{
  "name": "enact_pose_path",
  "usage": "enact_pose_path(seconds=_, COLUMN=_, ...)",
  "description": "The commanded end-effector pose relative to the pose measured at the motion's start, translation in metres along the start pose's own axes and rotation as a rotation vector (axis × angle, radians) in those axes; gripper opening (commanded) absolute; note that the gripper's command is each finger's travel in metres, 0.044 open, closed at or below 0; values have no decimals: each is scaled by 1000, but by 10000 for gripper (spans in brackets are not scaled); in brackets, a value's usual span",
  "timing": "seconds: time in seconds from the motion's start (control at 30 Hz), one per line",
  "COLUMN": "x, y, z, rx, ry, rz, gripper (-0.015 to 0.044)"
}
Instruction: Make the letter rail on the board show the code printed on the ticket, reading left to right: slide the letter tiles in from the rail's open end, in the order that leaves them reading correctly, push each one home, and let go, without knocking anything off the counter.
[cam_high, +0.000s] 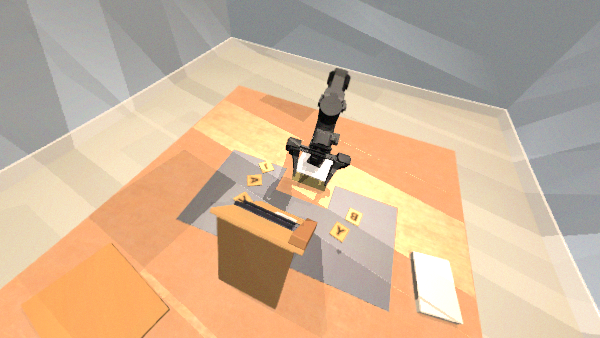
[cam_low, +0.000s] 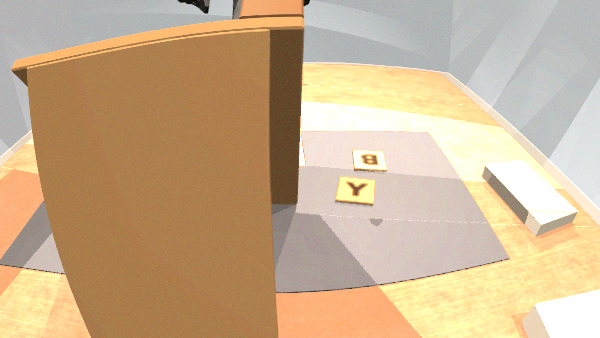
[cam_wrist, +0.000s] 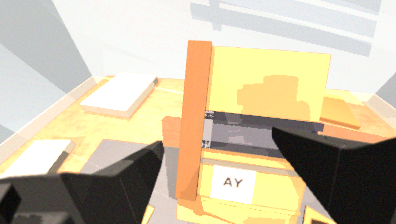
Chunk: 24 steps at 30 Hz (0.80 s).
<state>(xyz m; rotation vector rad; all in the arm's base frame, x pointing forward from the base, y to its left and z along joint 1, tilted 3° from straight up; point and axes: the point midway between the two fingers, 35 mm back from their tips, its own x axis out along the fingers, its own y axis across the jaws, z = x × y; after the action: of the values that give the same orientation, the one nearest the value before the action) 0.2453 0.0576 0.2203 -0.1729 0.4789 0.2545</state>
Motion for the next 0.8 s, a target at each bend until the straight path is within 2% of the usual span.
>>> enact_pose_path(seconds=0.0, x=9, y=-20, z=-70, rx=32, ry=92, rz=-67, gripper=440)
enact_pose_path(seconds=0.1, x=15, y=-30, z=-120, rx=66, ry=159, rz=-111, gripper=440)
enact_pose_path(seconds=0.17, x=16, y=-32, z=-131, rx=76, ry=175, rz=-121, gripper=440)
enact_pose_path(seconds=0.57, x=15, y=-32, z=-130, rx=63, ry=178, rz=-118, gripper=440)
enact_pose_path(seconds=0.77, x=1, y=-41, z=-88, rx=-324, ry=255, rz=6, gripper=440)
